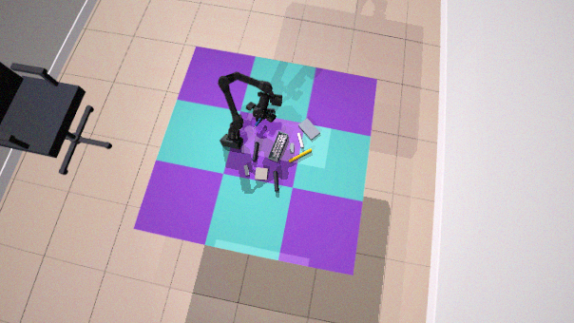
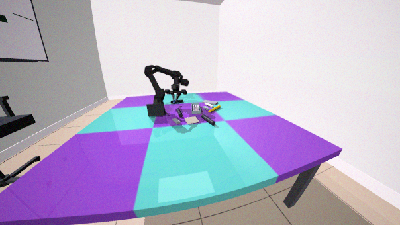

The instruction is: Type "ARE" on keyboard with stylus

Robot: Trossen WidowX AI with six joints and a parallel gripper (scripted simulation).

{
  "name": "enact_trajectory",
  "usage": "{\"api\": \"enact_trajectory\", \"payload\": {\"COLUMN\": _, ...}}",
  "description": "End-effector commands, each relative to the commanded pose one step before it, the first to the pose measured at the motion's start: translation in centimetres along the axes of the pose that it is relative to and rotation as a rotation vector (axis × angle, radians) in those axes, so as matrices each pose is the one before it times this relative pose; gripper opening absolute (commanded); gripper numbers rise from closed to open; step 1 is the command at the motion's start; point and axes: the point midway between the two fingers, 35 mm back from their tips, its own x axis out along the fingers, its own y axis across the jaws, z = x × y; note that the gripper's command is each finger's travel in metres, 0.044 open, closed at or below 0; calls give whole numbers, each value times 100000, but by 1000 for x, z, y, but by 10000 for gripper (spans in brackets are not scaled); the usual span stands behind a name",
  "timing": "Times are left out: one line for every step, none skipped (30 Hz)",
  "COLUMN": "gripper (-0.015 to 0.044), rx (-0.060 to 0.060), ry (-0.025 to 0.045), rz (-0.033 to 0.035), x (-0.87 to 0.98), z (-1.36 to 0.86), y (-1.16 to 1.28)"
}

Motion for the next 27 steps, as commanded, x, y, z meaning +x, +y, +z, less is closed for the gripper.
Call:
{"api": "enact_trajectory", "payload": {"gripper": 0, "rx": -288, "ry": -249, "rz": 221, "x": -1300, "z": 783, "y": -122}}
{"api": "enact_trajectory", "payload": {"gripper": 0, "rx": 2, "ry": 3, "rz": -10, "x": -54, "z": 33, "y": -10}}
{"api": "enact_trajectory", "payload": {"gripper": 0, "rx": 0, "ry": 0, "rz": 0, "x": 0, "z": 0, "y": 0}}
{"api": "enact_trajectory", "payload": {"gripper": 0, "rx": 0, "ry": 0, "rz": 0, "x": 0, "z": 0, "y": 0}}
{"api": "enact_trajectory", "payload": {"gripper": 0, "rx": 0, "ry": 0, "rz": 0, "x": 0, "z": 0, "y": 0}}
{"api": "enact_trajectory", "payload": {"gripper": 0, "rx": 0, "ry": 0, "rz": 0, "x": 0, "z": 0, "y": 0}}
{"api": "enact_trajectory", "payload": {"gripper": 0, "rx": -147, "ry": 311, "rz": -40, "x": 289, "z": -203, "y": 76}}
{"api": "enact_trajectory", "payload": {"gripper": 0, "rx": -1562, "ry": -209, "rz": 164, "x": -4, "z": 20, "y": 109}}
{"api": "enact_trajectory", "payload": {"gripper": 0, "rx": -2602, "ry": -355, "rz": 264, "x": -6, "z": 38, "y": 181}}
{"api": "enact_trajectory", "payload": {"gripper": 0, "rx": -3144, "ry": -439, "rz": 304, "x": -6, "z": 52, "y": 217}}
{"api": "enact_trajectory", "payload": {"gripper": 0, "rx": -3143, "ry": -450, "rz": 287, "x": -5, "z": 61, "y": 216}}
{"api": "enact_trajectory", "payload": {"gripper": 0, "rx": -3143, "ry": -461, "rz": 269, "x": -4, "z": 69, "y": 213}}
{"api": "enact_trajectory", "payload": {"gripper": 0, "rx": -3142, "ry": -470, "rz": 251, "x": -3, "z": 77, "y": 211}}
{"api": "enact_trajectory", "payload": {"gripper": 0, "rx": -3141, "ry": -479, "rz": 233, "x": -2, "z": 86, "y": 208}}
{"api": "enact_trajectory", "payload": {"gripper": 0, "rx": -3141, "ry": -487, "rz": 214, "x": -1, "z": 94, "y": 205}}
{"api": "enact_trajectory", "payload": {"gripper": 0, "rx": -3140, "ry": -495, "rz": 196, "x": 0, "z": 102, "y": 202}}
{"api": "enact_trajectory", "payload": {"gripper": 0, "rx": -3140, "ry": -502, "rz": 176, "x": 1, "z": 109, "y": 198}}
{"api": "enact_trajectory", "payload": {"gripper": 0, "rx": -3139, "ry": -508, "rz": 157, "x": 3, "z": 117, "y": 194}}
{"api": "enact_trajectory", "payload": {"gripper": 0, "rx": -3139, "ry": -513, "rz": 137, "x": 4, "z": 125, "y": 190}}
{"api": "enact_trajectory", "payload": {"gripper": 0, "rx": -3138, "ry": -517, "rz": 118, "x": 5, "z": 132, "y": 186}}
{"api": "enact_trajectory", "payload": {"gripper": 0, "rx": -3138, "ry": -521, "rz": 98, "x": 6, "z": 139, "y": 181}}
{"api": "enact_trajectory", "payload": {"gripper": 0, "rx": -3137, "ry": -524, "rz": 78, "x": 7, "z": 146, "y": 176}}
{"api": "enact_trajectory", "payload": {"gripper": 0, "rx": -3136, "ry": -526, "rz": 58, "x": 9, "z": 153, "y": 170}}
{"api": "enact_trajectory", "payload": {"gripper": 0, "rx": -3136, "ry": -528, "rz": 38, "x": 10, "z": 159, "y": 165}}
{"api": "enact_trajectory", "payload": {"gripper": 0, "rx": -3136, "ry": -529, "rz": 17, "x": 11, "z": 166, "y": 159}}
{"api": "enact_trajectory", "payload": {"gripper": 0, "rx": -3135, "ry": -529, "rz": -3, "x": 12, "z": 172, "y": 153}}
{"api": "enact_trajectory", "payload": {"gripper": 0, "rx": -3135, "ry": -528, "rz": -23, "x": 14, "z": 178, "y": 146}}
